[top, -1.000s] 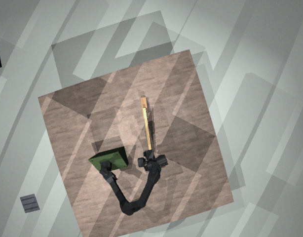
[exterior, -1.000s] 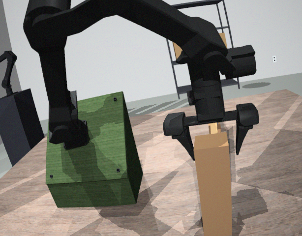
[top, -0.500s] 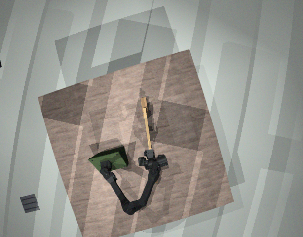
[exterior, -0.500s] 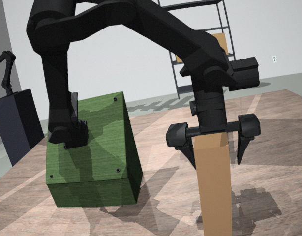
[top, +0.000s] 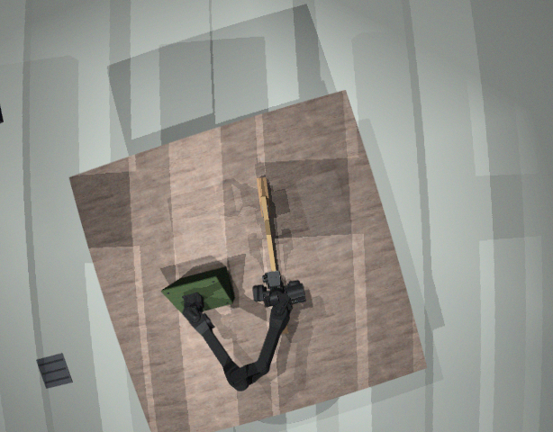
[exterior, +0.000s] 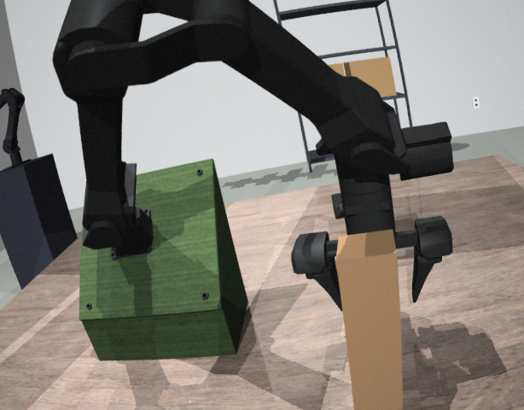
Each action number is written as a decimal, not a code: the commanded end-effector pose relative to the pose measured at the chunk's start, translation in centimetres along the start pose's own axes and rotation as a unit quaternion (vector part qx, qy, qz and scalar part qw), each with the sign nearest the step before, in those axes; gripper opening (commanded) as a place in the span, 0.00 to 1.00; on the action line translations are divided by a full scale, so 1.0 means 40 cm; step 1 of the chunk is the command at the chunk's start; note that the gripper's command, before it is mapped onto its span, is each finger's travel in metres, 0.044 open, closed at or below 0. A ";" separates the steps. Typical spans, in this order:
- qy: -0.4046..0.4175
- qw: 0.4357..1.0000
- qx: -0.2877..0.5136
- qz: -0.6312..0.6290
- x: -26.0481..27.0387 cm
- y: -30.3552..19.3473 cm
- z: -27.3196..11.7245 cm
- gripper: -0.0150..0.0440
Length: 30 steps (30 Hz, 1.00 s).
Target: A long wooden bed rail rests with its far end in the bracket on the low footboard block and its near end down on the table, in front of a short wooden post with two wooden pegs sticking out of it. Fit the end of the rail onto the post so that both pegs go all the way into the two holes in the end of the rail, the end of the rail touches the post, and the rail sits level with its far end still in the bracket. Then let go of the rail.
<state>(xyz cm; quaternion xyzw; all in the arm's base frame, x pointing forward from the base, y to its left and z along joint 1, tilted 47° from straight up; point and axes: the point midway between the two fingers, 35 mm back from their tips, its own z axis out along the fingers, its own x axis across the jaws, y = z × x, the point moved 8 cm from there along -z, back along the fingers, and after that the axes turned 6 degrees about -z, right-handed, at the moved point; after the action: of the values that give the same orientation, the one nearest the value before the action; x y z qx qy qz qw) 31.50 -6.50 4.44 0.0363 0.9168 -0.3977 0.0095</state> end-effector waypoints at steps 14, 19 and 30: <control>0.003 1.000 0.005 -0.005 0.007 0.000 0.047 0.78; 0.003 1.000 0.005 -0.005 0.007 0.000 0.047 0.56; 0.003 1.000 0.005 -0.005 0.007 0.000 0.047 0.26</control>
<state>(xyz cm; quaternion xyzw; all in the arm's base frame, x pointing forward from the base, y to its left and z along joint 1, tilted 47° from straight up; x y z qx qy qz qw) 31.19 -7.83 3.16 0.0334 0.9161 -0.3996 0.0051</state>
